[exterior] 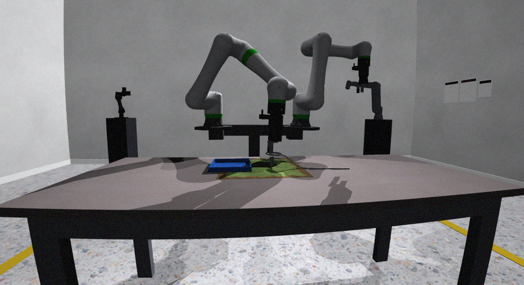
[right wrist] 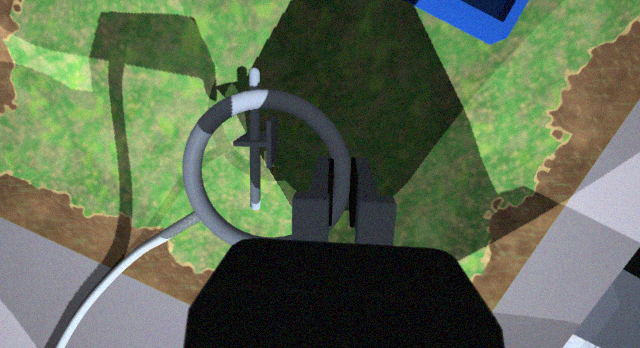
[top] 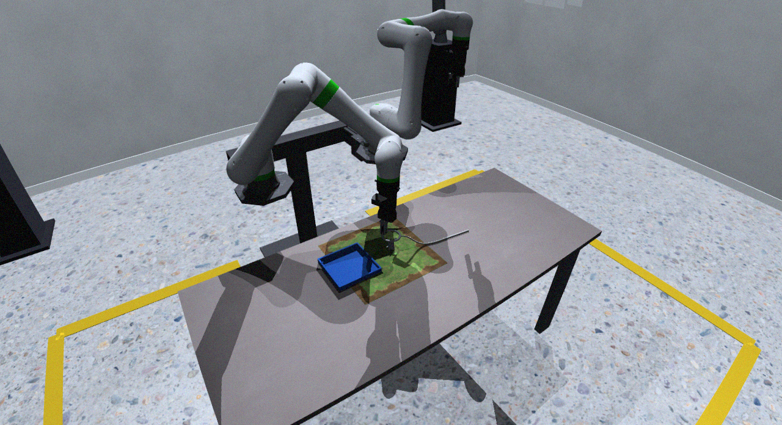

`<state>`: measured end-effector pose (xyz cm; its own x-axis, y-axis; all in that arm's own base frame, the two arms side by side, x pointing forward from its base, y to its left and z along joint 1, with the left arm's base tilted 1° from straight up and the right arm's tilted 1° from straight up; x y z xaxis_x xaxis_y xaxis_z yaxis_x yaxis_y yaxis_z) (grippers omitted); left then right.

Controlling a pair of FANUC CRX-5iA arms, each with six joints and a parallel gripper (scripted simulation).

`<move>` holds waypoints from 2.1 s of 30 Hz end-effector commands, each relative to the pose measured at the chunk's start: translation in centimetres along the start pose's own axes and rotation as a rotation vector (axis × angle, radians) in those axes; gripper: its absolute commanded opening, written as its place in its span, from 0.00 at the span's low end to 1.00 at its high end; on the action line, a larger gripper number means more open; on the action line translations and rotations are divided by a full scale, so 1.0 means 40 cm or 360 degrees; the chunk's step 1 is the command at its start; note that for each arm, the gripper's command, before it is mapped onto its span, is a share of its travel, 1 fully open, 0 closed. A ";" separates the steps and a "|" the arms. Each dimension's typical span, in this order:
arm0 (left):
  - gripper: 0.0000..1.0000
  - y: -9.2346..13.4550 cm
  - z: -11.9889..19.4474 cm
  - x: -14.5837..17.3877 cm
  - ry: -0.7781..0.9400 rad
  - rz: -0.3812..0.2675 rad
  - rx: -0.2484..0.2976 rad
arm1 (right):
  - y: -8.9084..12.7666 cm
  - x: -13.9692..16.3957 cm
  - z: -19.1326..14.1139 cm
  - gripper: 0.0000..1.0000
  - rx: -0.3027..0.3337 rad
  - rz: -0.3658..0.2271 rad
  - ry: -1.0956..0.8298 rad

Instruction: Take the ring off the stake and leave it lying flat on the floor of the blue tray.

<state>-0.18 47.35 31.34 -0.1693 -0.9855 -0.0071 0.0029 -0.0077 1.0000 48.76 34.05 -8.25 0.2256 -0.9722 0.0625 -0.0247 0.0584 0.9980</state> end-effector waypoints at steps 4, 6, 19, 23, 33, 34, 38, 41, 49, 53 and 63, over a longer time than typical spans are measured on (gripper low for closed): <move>1.00 0.003 0.000 -0.001 0.0000 -0.0004 0.0000 | 0.016 -0.001 -0.002 0.00 0.0004 -0.0001 0.0001; 1.00 0.003 0.000 -0.001 0.0000 -0.0004 0.0000 | 0.018 -0.001 -0.002 0.00 0.0004 -0.0001 0.0001; 1.00 0.003 0.000 -0.001 0.0000 -0.0004 0.0000 | 0.024 0.007 -0.001 0.00 0.0004 0.0002 0.0001; 1.00 0.003 0.000 -0.001 0.0000 -0.0004 0.0000 | 0.023 0.027 0.003 0.00 0.0004 0.0002 0.0001; 1.00 0.003 0.000 -0.001 0.0000 -0.0004 0.0000 | 0.009 0.216 0.039 0.00 0.0004 0.0002 0.0001; 1.00 0.003 0.000 -0.001 0.0000 -0.0004 0.0000 | 0.007 0.243 0.044 0.00 0.0004 0.0002 0.0001; 1.00 0.003 0.000 -0.001 0.0000 -0.0004 0.0000 | 0.004 0.297 0.054 0.00 0.0004 0.0002 0.0001; 1.00 0.003 0.000 -0.001 0.0000 -0.0004 0.0000 | -0.001 0.371 0.068 0.00 0.0004 0.0002 0.0001; 1.00 0.003 0.000 -0.001 0.0000 -0.0004 0.0000 | -0.011 0.502 0.092 0.00 0.0004 0.0002 0.0001; 1.00 0.003 0.000 -0.001 0.0000 -0.0004 0.0000 | -0.012 0.521 0.096 0.00 0.0004 0.0003 0.0001; 1.00 0.003 0.000 -0.001 0.0000 -0.0004 0.0000 | -0.012 0.529 0.098 0.00 0.0004 0.0003 0.0001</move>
<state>-0.18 47.35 31.34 -0.1693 -0.9855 -0.0071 0.0029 -0.0077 1.0000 49.66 12.55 -7.56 0.2257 -0.9721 0.0643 -0.0255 0.0601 0.9979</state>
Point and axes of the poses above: on each arm, the point where the finger pads meet when closed, its own y axis back along the fingers, its own z axis across the jaws, x = y × z, the point moved 2 cm from there along y, back along the fingers, and after that the axes turned 10 degrees about -y, right-handed, at the moved point
